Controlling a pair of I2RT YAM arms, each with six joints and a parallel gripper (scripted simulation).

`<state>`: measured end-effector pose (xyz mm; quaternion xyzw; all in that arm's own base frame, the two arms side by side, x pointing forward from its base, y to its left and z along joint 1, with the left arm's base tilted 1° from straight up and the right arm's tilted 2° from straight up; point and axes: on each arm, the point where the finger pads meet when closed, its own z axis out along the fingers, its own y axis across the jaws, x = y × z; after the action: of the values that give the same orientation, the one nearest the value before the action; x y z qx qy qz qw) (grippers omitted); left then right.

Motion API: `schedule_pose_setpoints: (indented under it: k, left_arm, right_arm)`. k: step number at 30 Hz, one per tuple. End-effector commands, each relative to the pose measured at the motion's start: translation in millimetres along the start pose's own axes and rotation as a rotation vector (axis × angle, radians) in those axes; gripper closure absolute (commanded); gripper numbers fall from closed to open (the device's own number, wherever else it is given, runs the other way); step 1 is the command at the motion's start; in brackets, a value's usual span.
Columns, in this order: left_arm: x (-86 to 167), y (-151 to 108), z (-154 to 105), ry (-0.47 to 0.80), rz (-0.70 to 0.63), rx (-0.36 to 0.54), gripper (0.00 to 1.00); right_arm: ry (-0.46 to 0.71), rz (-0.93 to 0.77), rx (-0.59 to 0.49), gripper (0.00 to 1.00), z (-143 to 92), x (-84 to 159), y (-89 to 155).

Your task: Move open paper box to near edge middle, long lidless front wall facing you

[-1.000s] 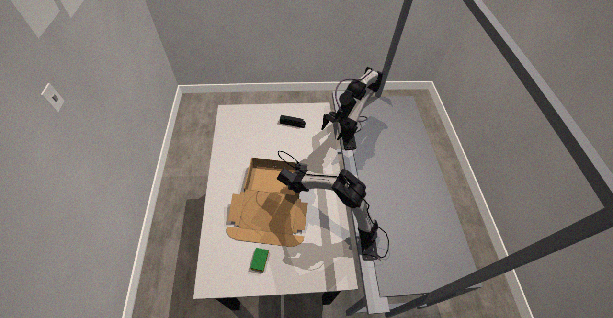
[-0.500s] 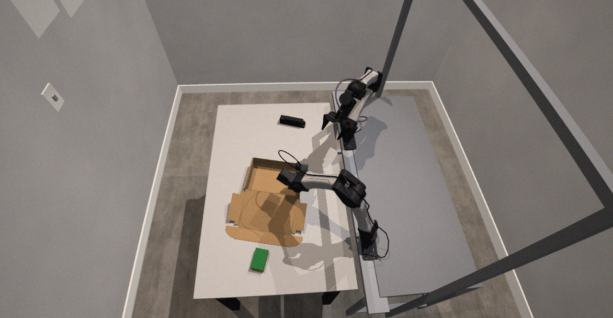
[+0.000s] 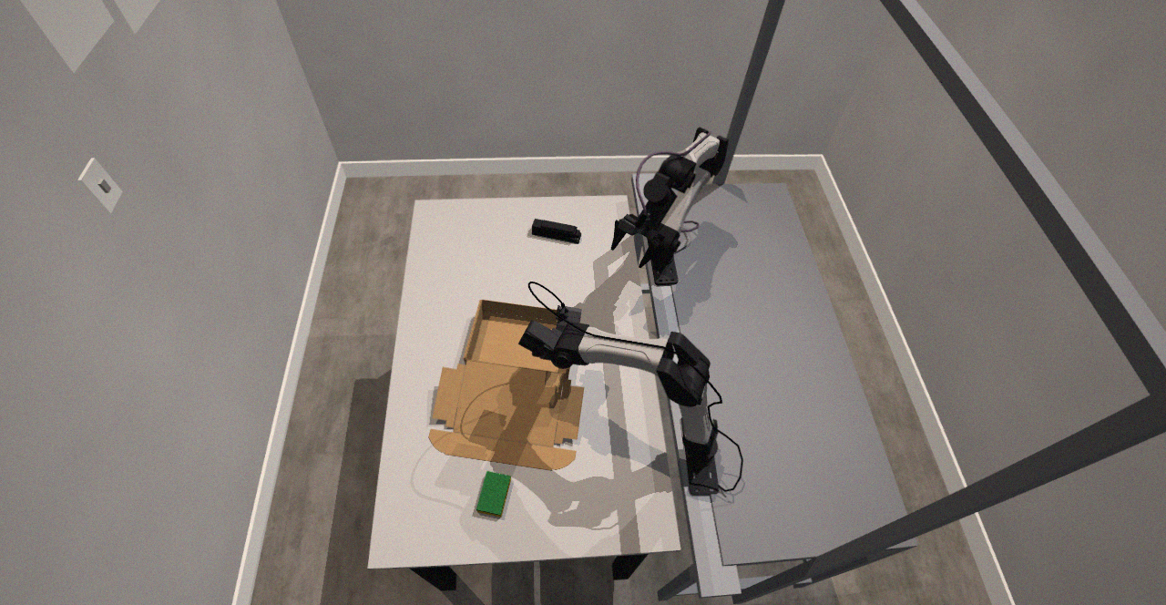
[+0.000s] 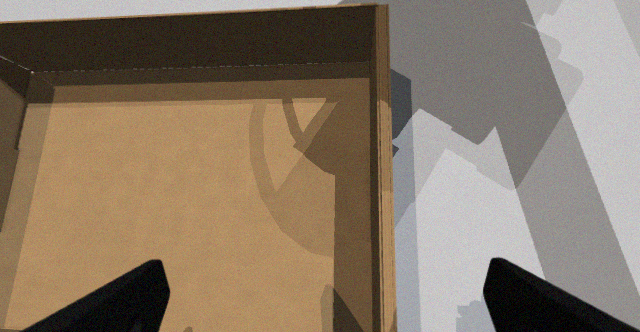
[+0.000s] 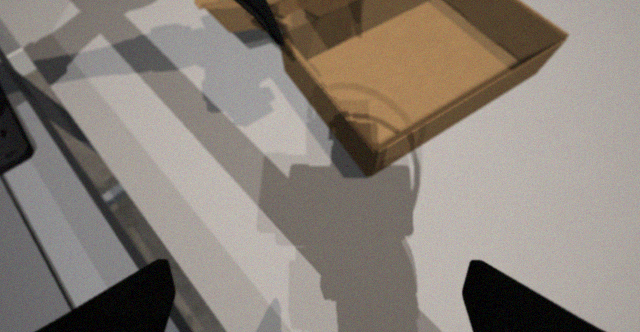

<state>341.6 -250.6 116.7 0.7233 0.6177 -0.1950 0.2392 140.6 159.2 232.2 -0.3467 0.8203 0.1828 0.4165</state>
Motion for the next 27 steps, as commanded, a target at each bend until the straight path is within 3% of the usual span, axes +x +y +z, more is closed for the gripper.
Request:
schedule_pose_setpoints:
  k: [1, 5, 6, 13, 16, 22, 27]
  left_arm:
    - [-10, -11, -37, 0.003, 0.015, 0.034, 0.00]
    - [-15, -15, -58, 0.065, -0.082, 0.001, 0.00]
    - [-20, -19, -63, 0.082, -0.111, -0.013, 0.00]
    - [-60, -57, -114, 0.163, -0.336, -0.184, 0.00]
    - [-68, -65, -125, 0.161, -0.368, -0.222, 0.00]
    - [-103, -123, -196, 0.047, -0.536, -0.427, 0.00]
    - [-109, -158, -235, -0.069, -0.633, -0.509, 0.00]
  right_arm:
    - [0.002, -0.009, -0.003, 0.23, 5, 0, 0]
    - [0.025, -0.042, -0.006, 0.68, 1, -4, 0]
    - [0.039, -0.056, -0.007, 0.71, 3, -5, 0]
    - [0.173, -0.185, -0.023, 0.71, 22, -14, 0]
    - [0.202, -0.208, -0.026, 0.71, 27, -16, 0]
    - [0.403, -0.358, -0.085, 0.71, 72, -28, -5]
    - [0.547, -0.438, -0.147, 0.71, 116, -28, -11]
